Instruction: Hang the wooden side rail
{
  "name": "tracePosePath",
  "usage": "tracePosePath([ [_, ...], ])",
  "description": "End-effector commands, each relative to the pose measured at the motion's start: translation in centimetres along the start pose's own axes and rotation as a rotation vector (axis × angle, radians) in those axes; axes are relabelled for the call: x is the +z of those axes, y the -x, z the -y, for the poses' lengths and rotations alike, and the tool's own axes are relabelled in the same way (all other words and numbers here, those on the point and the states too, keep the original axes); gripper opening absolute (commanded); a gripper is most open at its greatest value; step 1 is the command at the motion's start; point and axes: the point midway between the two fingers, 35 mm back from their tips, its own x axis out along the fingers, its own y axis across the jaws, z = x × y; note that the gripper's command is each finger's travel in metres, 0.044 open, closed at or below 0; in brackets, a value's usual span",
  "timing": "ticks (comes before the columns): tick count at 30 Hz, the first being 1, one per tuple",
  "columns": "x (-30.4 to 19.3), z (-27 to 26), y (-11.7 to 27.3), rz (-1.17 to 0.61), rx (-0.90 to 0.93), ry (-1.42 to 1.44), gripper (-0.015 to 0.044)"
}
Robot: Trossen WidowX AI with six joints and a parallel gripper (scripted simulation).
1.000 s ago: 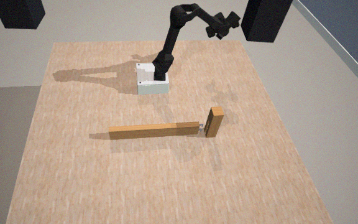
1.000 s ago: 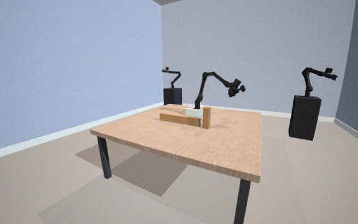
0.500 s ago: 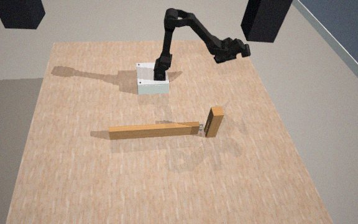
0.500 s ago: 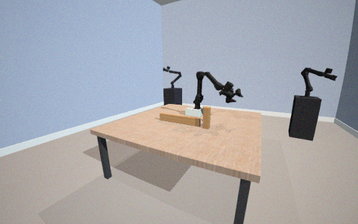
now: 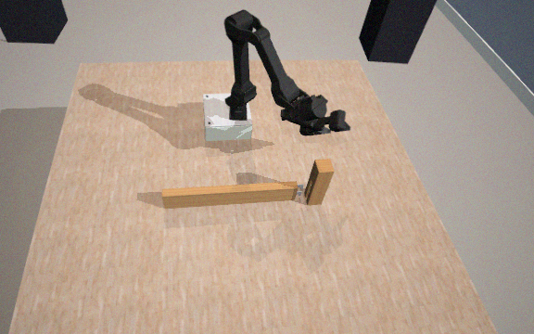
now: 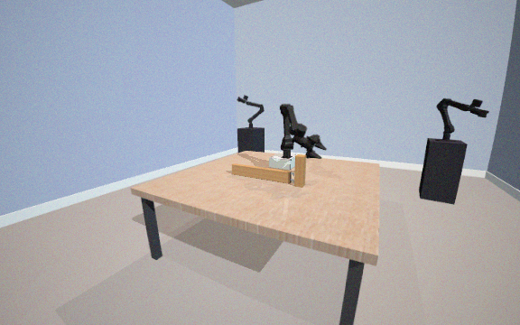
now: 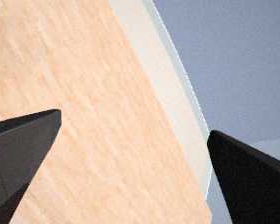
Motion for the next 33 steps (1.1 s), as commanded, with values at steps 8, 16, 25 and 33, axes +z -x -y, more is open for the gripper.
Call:
tracePosePath([
  [8,-10.9,-5.2,11.7,-0.453,-0.179,-0.083,0.0440],
  [16,-11.7,-6.2,13.2,-0.511,-0.196,-0.096,0.0440],
  [25,-11.7,-6.2,13.2,-0.511,-0.196,-0.096,0.0440],
  [33,-11.7,-6.2,13.2,-0.511,-0.196,-0.096,0.0440],
])
